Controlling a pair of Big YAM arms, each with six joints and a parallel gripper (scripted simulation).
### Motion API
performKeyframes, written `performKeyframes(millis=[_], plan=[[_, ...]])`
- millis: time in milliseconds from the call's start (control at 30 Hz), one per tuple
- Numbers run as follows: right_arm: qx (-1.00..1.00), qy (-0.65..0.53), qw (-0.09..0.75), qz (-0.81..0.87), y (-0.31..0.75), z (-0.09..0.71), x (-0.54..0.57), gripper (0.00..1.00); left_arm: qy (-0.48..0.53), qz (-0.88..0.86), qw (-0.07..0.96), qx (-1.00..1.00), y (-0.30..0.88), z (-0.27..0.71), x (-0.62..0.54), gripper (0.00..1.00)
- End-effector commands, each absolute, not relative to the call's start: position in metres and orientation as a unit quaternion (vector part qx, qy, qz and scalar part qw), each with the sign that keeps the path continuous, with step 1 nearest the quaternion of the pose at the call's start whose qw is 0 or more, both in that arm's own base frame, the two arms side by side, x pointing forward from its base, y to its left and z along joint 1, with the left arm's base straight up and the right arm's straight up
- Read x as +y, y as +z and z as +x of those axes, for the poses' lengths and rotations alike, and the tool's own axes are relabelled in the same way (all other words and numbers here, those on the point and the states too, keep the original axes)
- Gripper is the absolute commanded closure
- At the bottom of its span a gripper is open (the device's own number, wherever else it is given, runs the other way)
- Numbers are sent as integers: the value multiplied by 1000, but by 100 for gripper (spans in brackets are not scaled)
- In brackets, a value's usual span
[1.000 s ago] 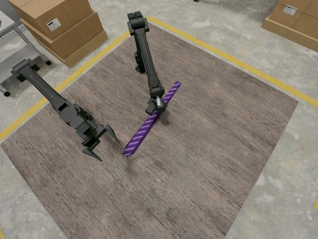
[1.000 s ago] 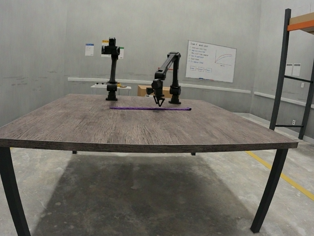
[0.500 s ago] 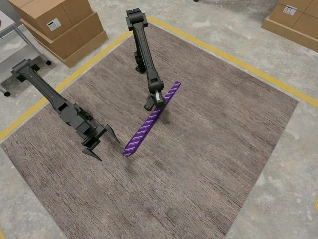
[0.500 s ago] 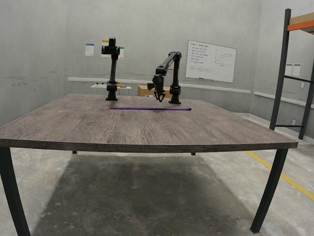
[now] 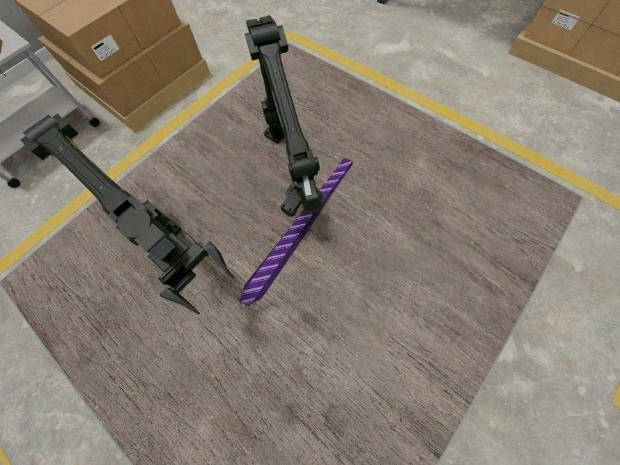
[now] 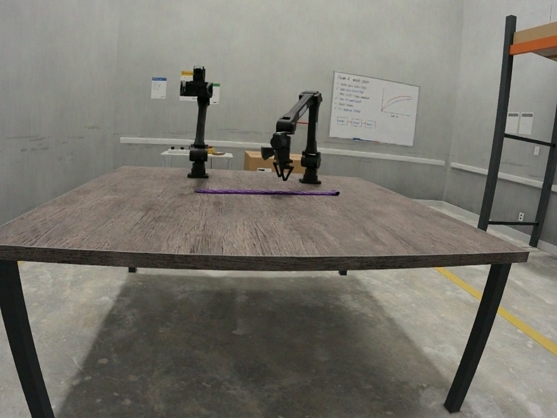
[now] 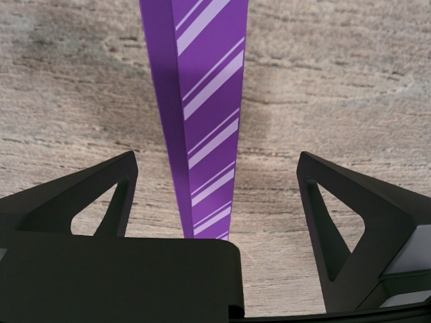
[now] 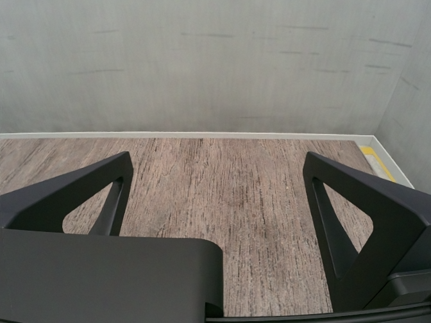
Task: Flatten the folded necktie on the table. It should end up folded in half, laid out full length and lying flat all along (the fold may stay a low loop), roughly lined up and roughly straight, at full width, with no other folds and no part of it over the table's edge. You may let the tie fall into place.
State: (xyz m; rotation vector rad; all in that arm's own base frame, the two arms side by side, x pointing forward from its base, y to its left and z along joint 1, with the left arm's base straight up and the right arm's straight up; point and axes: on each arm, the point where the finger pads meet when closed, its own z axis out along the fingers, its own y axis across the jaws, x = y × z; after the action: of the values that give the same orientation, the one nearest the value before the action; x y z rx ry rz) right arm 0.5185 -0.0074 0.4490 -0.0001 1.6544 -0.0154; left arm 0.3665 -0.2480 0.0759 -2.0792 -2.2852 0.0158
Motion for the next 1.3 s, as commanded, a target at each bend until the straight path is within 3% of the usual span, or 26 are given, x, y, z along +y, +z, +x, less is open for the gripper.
performKeyframes(millis=[0,1267], plan=[[714,1,700,0,481,521,0,0,0,-672,0,-740,98,378,-256,7],[714,1,700,0,481,521,0,0,0,-663,-19,-749,106,381,-250,6]])
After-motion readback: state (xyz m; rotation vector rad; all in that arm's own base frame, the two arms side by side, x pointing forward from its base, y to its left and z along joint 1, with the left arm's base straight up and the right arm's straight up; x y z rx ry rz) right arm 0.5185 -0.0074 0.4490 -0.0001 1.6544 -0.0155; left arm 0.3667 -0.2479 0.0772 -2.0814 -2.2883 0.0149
